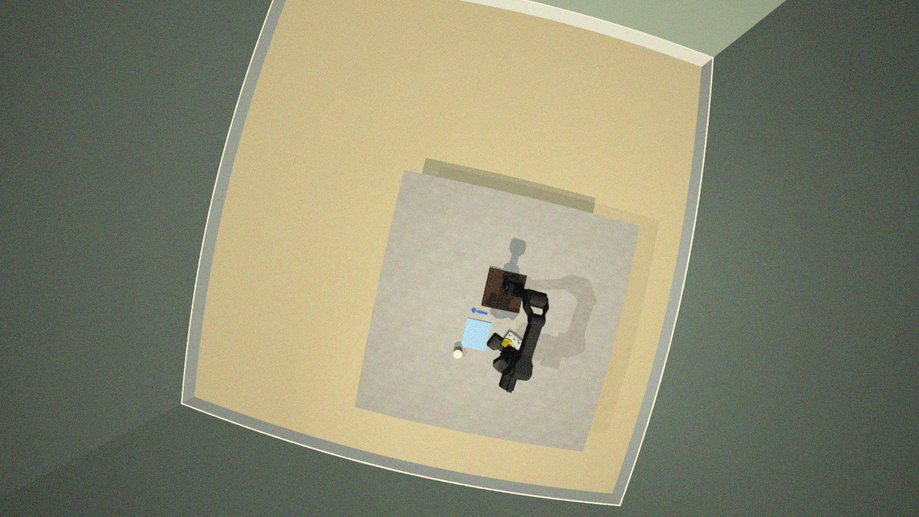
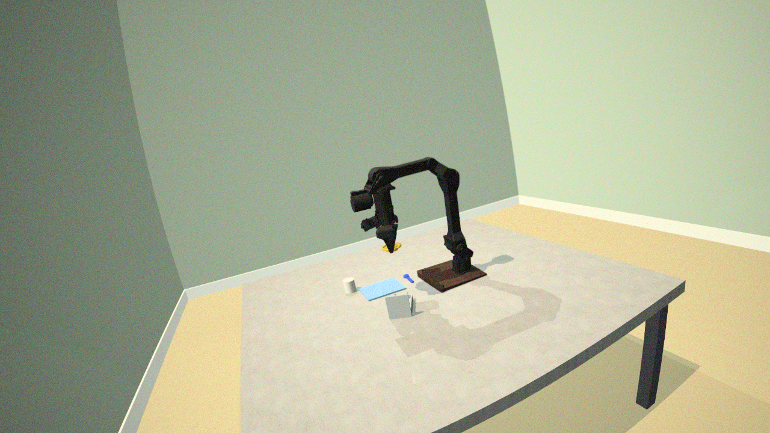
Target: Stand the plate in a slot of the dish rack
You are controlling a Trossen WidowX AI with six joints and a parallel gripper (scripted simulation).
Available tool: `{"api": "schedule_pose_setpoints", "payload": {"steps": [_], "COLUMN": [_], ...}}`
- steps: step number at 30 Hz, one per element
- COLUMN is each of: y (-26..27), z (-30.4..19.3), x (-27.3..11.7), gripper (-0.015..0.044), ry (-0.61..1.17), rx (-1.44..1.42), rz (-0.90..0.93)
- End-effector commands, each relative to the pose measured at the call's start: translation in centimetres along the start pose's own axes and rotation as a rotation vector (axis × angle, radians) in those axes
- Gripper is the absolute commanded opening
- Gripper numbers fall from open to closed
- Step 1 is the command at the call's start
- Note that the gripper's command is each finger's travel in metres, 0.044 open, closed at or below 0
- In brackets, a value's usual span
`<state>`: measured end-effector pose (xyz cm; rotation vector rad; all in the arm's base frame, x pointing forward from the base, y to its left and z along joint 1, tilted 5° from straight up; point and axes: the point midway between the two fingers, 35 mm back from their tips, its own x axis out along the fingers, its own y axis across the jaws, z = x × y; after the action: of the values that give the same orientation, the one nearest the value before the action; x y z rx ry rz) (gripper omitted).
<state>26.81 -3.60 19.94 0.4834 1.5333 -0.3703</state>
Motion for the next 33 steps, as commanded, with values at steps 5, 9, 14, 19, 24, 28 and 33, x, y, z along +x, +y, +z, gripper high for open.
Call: {"api": "schedule_pose_setpoints", "payload": {"steps": [5,9,14,19,24,28,33], "y": [0.8,1.7,2.8,3.7,4.5,5.0,5.5], "z": [0.7,2.4,4.3,6.1,7.7,8.8,10.0], "x": [1.0,2.4,3.9,5.3,6.6,7.5,8.5], "gripper": [0.0000,0.0000,0.0000,0.0000,0.0000,0.0000,0.0000], "ry": [-0.019,-0.054,-0.100,-0.149,-0.201,-0.244,-0.300], "rx": [0.025,0.013,-0.007,-0.032,-0.062,-0.089,-0.128], "rz": [0.051,0.126,0.218,0.307,0.392,0.458,0.537]}}
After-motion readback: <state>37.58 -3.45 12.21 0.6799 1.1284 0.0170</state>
